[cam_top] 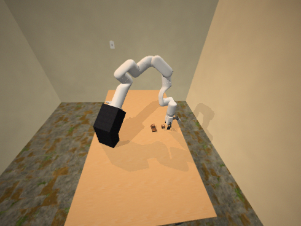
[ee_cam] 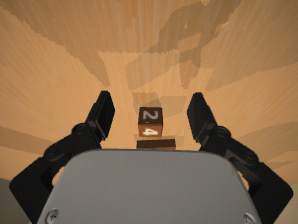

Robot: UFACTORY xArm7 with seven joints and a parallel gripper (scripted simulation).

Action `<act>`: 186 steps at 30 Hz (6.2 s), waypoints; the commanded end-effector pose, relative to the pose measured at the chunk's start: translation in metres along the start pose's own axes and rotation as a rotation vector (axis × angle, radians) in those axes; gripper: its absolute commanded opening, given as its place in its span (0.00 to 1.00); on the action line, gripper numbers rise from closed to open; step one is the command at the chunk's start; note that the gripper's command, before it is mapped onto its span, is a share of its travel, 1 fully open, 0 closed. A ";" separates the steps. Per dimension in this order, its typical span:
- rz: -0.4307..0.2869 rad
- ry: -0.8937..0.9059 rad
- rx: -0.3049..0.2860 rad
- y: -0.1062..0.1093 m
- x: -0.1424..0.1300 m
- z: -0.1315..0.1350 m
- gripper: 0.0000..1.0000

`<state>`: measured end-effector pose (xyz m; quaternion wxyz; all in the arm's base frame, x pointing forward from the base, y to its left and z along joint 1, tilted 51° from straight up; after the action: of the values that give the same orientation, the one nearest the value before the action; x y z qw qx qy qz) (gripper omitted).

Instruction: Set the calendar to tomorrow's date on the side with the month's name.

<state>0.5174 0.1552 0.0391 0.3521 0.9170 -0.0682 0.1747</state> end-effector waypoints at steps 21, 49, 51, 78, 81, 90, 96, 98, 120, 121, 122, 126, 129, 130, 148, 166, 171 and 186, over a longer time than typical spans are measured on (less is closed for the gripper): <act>0.003 -0.001 -0.003 0.040 0.001 0.001 1.00; 0.005 0.008 -0.002 0.062 0.002 0.001 1.00; 0.006 0.012 -0.002 0.062 0.002 0.000 1.00; 0.140 0.649 -0.004 0.115 0.049 -0.044 1.00; 0.157 0.755 -0.015 0.123 0.054 -0.050 1.00; 0.191 1.008 -0.050 0.141 0.066 -0.065 1.00; 0.206 1.178 -0.079 0.152 0.072 -0.074 1.00; 0.210 1.254 -0.093 0.157 0.074 -0.077 1.00; 0.187 1.905 -0.226 0.184 0.085 -0.101 1.00; 0.180 1.959 -0.237 0.185 0.085 -0.103 1.00; 0.177 1.978 -0.240 0.185 0.085 -0.103 1.00; 0.162 2.076 -0.259 0.187 0.085 -0.105 1.00; 0.139 2.198 -0.280 0.188 0.085 -0.106 1.00; 0.132 2.229 -0.285 0.189 0.085 -0.107 1.00; -0.007 2.751 -0.334 0.184 0.077 -0.104 1.00; -0.180 3.292 -0.285 0.165 0.059 -0.084 1.00; -0.220 3.433 -0.252 0.159 0.052 -0.076 1.00; -0.289 3.858 -0.112 0.135 0.025 -0.048 1.00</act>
<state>0.4941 0.0892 0.1739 0.0115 0.4622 -0.4142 -0.7841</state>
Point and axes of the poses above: the point where the finger pads meet when closed, its own y axis back along the fingers, its own z axis across the jaws, x = y × z, the point moved 2 cm from there along y, back along the fingers, and after that the axes turned 1 degree about y, right-handed, at the moved point
